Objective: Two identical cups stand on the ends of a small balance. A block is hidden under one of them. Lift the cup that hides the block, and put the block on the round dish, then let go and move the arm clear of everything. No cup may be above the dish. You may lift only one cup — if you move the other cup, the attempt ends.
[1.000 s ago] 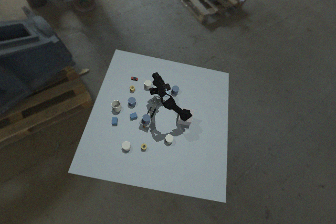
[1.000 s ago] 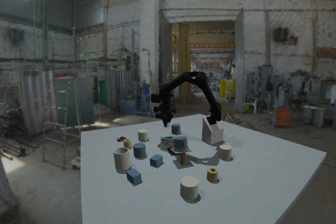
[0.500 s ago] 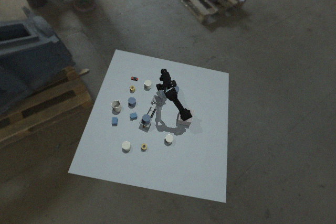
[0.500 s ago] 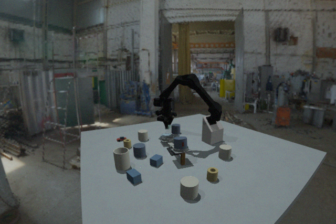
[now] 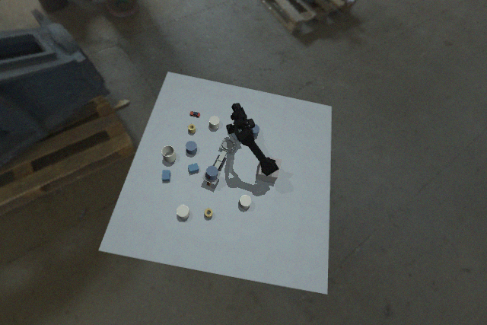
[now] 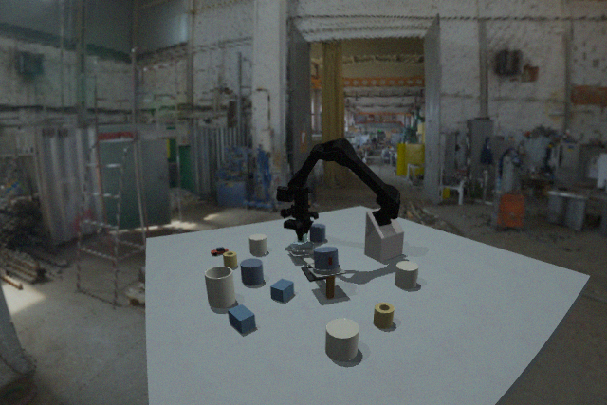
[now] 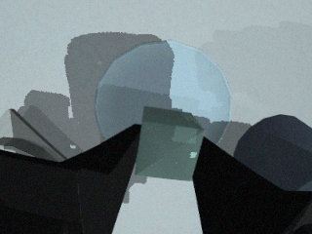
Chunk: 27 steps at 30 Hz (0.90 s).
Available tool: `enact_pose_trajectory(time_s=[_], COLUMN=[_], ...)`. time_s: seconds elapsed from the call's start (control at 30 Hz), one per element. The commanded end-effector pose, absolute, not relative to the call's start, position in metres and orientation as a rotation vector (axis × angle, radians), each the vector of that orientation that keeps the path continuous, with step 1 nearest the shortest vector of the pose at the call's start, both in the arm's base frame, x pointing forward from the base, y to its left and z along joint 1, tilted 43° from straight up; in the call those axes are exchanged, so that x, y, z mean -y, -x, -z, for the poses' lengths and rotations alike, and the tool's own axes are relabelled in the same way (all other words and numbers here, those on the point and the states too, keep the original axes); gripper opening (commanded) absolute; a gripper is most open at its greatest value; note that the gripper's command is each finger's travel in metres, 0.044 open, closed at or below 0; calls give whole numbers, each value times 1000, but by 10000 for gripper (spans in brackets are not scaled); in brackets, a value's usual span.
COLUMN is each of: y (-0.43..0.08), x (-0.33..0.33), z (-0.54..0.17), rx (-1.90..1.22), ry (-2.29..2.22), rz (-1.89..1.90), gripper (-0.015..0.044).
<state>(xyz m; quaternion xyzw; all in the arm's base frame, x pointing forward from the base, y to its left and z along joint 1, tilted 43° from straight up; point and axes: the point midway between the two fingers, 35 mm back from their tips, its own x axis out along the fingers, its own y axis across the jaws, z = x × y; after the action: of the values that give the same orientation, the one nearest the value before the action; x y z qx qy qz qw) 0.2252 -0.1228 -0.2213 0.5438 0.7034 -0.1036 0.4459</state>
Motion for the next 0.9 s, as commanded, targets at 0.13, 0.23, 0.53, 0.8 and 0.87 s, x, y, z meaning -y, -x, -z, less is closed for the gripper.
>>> enact_pose_trajectory(time_s=[0.13,0.23,0.53,0.8,0.87], y=[-226,-226,-227,-227,-227], x=[118,114,112,112,112], z=[227,231,234,234,234], rx=[-1734,-1734,-1734,-1734,-1734], ry=[-1353,-1354,-1345,-1345,-1345], rz=[260,260,258,258,258], gripper=[0,0,53,263,315])
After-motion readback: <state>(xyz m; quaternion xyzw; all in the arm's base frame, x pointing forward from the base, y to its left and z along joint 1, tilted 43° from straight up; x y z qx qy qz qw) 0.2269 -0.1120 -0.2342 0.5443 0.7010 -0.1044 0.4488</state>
